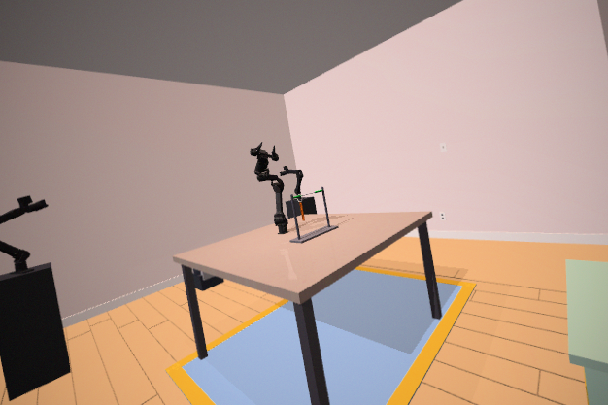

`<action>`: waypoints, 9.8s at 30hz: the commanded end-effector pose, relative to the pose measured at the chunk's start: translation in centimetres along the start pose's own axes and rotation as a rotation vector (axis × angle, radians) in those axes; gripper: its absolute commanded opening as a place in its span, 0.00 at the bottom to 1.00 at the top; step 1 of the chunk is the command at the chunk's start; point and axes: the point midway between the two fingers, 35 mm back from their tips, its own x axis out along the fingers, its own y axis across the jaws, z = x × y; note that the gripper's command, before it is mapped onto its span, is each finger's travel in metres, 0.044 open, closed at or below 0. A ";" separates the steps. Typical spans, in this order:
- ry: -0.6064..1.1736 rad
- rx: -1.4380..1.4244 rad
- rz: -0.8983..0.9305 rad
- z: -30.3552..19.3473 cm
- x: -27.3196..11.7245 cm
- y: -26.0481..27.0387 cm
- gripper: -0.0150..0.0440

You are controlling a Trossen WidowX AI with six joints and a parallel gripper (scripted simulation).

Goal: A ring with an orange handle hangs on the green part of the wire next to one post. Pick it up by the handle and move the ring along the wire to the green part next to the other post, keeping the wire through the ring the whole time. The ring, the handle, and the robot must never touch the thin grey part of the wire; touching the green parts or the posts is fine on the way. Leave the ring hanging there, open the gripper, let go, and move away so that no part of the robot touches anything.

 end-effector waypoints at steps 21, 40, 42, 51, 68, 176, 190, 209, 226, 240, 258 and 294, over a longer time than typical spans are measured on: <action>0.516 0.121 0.016 -15.7 -12.2 6.0 0.53; 0.912 0.346 0.191 -24.8 -29.8 19.0 0.53; 0.943 0.376 0.213 -25.3 -31.7 20.6 0.53; 1.022 0.468 0.280 -25.9 -36.8 25.6 0.53; 1.017 0.463 0.217 -26.7 -31.9 26.1 0.53; 0.995 0.466 0.191 -31.7 -25.6 28.6 0.00; 0.995 0.466 0.191 -31.5 -25.4 28.6 0.00; 0.997 0.469 0.191 -31.0 -25.3 29.7 0.00; 0.999 0.473 0.192 -30.2 -25.2 31.2 0.00; 1.001 0.477 0.190 -29.5 -25.1 32.5 0.00; 1.006 0.491 0.175 -28.6 -25.0 34.2 0.00; 0.998 0.469 0.218 -27.1 -24.7 37.0 0.00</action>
